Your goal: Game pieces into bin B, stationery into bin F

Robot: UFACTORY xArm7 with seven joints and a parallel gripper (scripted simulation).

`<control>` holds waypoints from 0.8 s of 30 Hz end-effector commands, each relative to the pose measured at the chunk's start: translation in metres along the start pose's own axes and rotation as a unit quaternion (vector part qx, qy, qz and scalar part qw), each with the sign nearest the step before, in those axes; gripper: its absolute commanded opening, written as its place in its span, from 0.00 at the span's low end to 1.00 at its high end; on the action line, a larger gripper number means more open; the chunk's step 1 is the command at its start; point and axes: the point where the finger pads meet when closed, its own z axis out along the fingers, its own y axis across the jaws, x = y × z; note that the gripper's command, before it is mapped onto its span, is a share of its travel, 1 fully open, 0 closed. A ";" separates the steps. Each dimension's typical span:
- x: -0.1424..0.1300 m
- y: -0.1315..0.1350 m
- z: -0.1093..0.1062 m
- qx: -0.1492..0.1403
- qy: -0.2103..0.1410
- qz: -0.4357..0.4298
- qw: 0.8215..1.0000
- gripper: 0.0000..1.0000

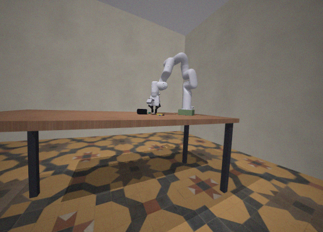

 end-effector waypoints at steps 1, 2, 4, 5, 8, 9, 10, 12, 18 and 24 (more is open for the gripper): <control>0.001 0.002 -0.016 -0.002 0.001 0.000 1.000 0.00; 0.001 0.002 -0.019 -0.002 0.001 0.000 1.000 0.00; 0.001 0.002 -0.026 -0.002 0.001 0.000 1.000 0.00; 0.001 0.002 -0.029 -0.002 0.001 0.000 1.000 0.00; 0.001 0.002 -0.039 -0.002 0.001 0.000 1.000 0.00; 0.001 0.002 -0.039 -0.002 0.001 0.000 1.000 0.00; 0.001 0.002 -0.039 -0.002 0.001 0.000 1.000 0.00; 0.001 0.002 -0.046 -0.002 0.001 0.000 1.000 0.00; 0.001 0.002 -0.052 -0.002 0.001 0.000 1.000 0.00; 0.001 0.002 -0.052 -0.002 0.001 0.000 1.000 0.00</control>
